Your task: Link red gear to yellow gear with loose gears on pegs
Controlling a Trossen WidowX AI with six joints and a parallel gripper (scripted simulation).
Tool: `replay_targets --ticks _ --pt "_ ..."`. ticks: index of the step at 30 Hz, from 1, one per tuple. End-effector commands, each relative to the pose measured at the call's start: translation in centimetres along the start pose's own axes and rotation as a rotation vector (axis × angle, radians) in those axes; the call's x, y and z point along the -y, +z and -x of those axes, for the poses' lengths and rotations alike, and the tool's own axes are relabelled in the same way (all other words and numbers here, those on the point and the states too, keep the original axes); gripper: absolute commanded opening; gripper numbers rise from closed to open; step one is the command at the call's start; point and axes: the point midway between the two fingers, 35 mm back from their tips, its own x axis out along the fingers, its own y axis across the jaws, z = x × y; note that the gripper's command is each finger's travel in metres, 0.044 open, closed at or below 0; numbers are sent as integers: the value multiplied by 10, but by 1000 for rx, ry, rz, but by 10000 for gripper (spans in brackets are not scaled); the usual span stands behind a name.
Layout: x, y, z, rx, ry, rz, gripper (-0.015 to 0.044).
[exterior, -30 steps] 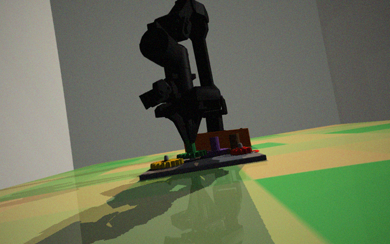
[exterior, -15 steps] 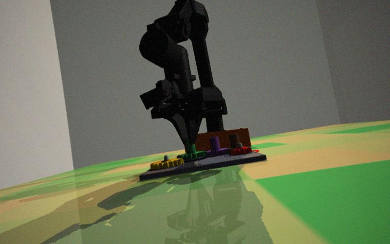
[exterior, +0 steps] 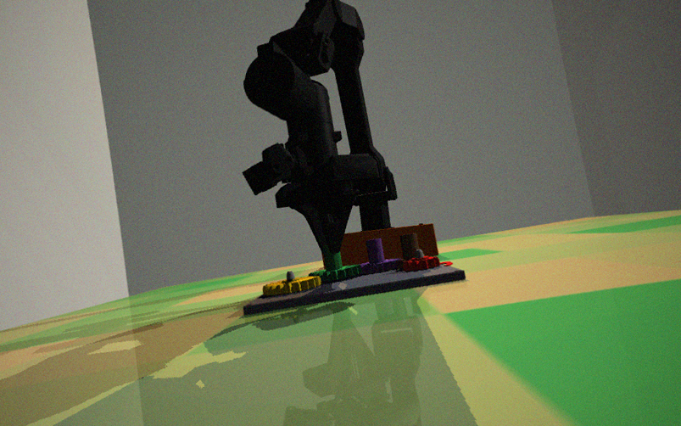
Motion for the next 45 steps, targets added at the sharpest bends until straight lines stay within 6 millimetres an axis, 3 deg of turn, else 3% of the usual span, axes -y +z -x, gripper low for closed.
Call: replay_targets --ticks 1,10,19,24,27,37,38,42,45 --pt "1 0 -1 -2 0 -48 0" --pt "-1 0 -1 -2 0 -30 0" --pt "0 -1 -2 -2 0 131 0" --pt "0 -2 3 -2 0 95 131" --pt "0 -2 3 -2 0 92 140" --pt "0 -1 48 -2 0 92 140" --pt "0 -2 41 -2 -3 95 166" --pt "3 -4 86 -2 -3 95 271" --pt "4 -5 89 -2 -3 95 350"
